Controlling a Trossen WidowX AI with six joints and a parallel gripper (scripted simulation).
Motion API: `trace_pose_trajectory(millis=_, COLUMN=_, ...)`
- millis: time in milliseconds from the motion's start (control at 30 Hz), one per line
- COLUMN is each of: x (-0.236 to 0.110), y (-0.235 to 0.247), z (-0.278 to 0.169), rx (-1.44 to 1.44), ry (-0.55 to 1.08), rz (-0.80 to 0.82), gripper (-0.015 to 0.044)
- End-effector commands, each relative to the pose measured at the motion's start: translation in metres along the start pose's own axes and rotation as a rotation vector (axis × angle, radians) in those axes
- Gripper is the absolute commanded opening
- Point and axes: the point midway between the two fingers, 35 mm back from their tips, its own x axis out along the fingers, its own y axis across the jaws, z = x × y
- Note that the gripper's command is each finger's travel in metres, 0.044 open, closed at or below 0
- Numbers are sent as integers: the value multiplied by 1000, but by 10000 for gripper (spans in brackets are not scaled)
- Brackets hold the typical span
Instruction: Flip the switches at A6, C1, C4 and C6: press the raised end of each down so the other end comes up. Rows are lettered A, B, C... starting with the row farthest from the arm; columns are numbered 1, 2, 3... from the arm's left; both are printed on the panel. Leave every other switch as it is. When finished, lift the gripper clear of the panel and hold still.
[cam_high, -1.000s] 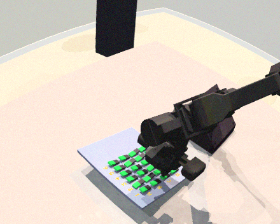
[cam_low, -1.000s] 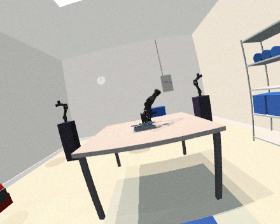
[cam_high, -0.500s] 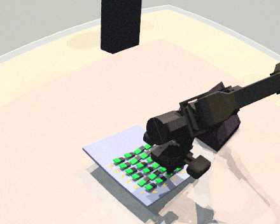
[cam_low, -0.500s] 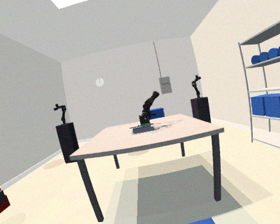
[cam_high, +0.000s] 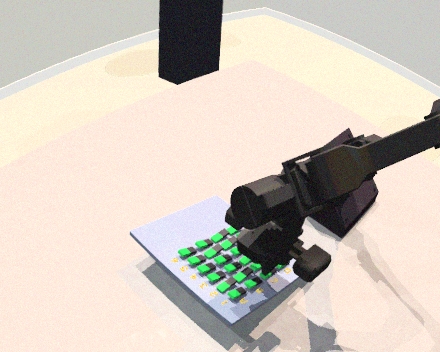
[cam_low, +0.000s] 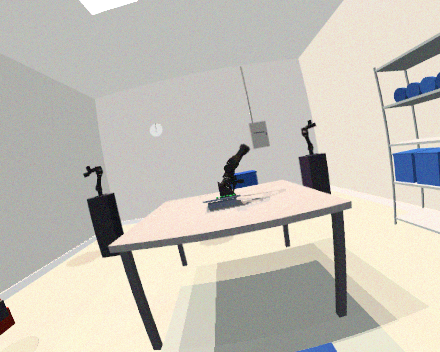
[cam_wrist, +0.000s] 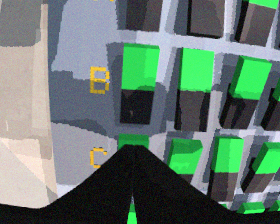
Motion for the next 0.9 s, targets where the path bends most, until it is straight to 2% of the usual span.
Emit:
trace_pose_trajectory(millis=0, x=1, y=0, z=0, rx=3, ry=1, rz=2, gripper=0)
trace_pose_trajectory(millis=333, x=2, y=0, z=0, rx=3, ry=1, rz=2, gripper=0)
trace_pose_trajectory(millis=400, x=-9, y=-1, z=0, rx=1, ry=-3, rz=-1, gripper=0)
trace_pose_trajectory(millis=533, x=-60, y=-1, z=-2, rx=4, ry=-22, rz=-2, gripper=0)
trace_pose_trajectory(millis=700, x=-63, y=-3, z=-2, rx=4, ry=-24, rz=-2, gripper=0)
trace_pose_trajectory(millis=867, x=-63, y=-64, z=-2, rx=4, ry=-24, rz=-7, gripper=0)
